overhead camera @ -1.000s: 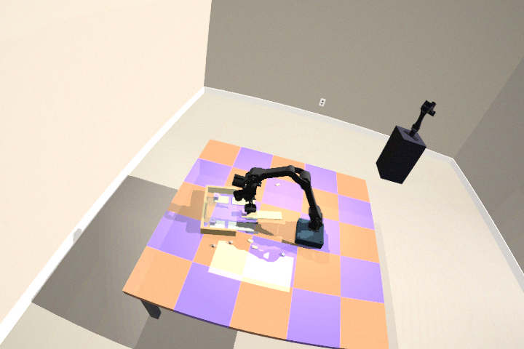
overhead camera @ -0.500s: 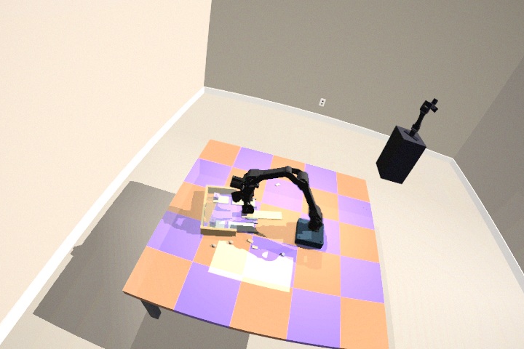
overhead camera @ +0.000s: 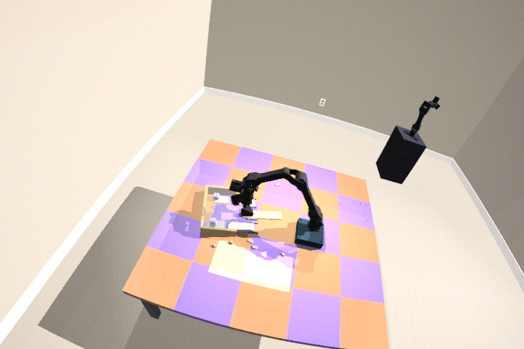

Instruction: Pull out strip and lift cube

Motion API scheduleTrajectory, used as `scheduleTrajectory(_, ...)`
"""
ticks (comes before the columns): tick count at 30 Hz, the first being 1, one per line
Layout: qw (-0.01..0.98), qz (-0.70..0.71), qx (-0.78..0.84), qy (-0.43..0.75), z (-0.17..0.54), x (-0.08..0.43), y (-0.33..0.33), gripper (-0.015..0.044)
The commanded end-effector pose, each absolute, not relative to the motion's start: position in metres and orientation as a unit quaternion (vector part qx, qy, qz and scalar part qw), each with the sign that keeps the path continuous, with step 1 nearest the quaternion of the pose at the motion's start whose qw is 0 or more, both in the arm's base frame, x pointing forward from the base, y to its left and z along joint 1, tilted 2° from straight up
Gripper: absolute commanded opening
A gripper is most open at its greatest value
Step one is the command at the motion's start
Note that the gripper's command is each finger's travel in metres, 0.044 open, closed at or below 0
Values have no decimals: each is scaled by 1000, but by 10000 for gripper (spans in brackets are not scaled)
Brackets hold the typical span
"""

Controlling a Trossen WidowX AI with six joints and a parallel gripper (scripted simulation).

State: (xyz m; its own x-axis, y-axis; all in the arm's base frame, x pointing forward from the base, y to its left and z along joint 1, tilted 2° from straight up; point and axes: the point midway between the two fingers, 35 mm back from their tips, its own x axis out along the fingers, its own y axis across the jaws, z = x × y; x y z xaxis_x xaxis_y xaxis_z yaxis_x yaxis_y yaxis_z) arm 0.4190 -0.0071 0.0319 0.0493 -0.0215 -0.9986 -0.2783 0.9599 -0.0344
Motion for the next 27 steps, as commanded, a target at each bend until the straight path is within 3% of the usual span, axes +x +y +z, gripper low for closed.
scheduleTrajectory(1, 713, 87, -110, 687, 22, 418, -8, 250)
scheduleTrajectory(11, 713, 87, -110, 687, 15, 418, -8, 250)
scheduleTrajectory(15, 714, 89, -109, 685, 17, 418, -8, 145)
scheduleTrajectory(22, 714, 89, -109, 685, 17, 418, -8, 98)
scheduleTrajectory(25, 714, 89, -109, 686, 18, 418, -8, 20)
scheduleTrajectory(27, 714, 89, -109, 686, 22, 413, -7, 0)
